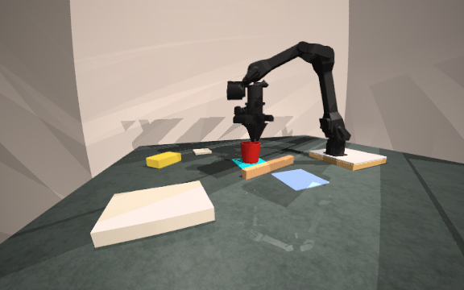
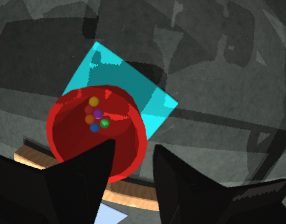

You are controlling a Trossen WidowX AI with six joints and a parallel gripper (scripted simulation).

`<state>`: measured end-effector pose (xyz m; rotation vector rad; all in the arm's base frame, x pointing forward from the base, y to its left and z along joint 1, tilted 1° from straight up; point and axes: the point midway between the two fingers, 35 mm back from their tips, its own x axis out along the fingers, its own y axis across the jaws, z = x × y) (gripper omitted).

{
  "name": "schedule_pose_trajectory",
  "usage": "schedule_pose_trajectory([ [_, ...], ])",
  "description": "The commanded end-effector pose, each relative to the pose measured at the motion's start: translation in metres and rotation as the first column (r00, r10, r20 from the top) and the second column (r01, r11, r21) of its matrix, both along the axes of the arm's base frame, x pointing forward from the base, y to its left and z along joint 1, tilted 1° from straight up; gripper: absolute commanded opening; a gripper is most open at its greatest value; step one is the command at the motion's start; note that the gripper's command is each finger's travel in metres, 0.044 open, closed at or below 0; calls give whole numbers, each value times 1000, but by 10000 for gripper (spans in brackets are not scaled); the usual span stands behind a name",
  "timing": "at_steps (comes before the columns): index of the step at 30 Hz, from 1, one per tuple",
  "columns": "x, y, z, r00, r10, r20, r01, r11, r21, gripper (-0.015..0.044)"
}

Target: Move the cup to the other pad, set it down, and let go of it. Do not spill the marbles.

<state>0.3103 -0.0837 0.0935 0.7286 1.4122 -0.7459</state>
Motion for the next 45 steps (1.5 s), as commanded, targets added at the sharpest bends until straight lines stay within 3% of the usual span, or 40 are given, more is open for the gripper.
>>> schedule_pose_trajectory([
  [1, 1, 0, 7, 1000, 3, 3, -3, 1000, 0, 128],
  [12, -1, 0, 19, 1000, 5, 1, -5, 1000, 0, 128],
  [24, -1, 0, 20, 1000, 1, -1, -1, 1000, 0, 440],
  [45, -2, 1, 79, 1000, 5, 1, -5, 1000, 0, 440],
])
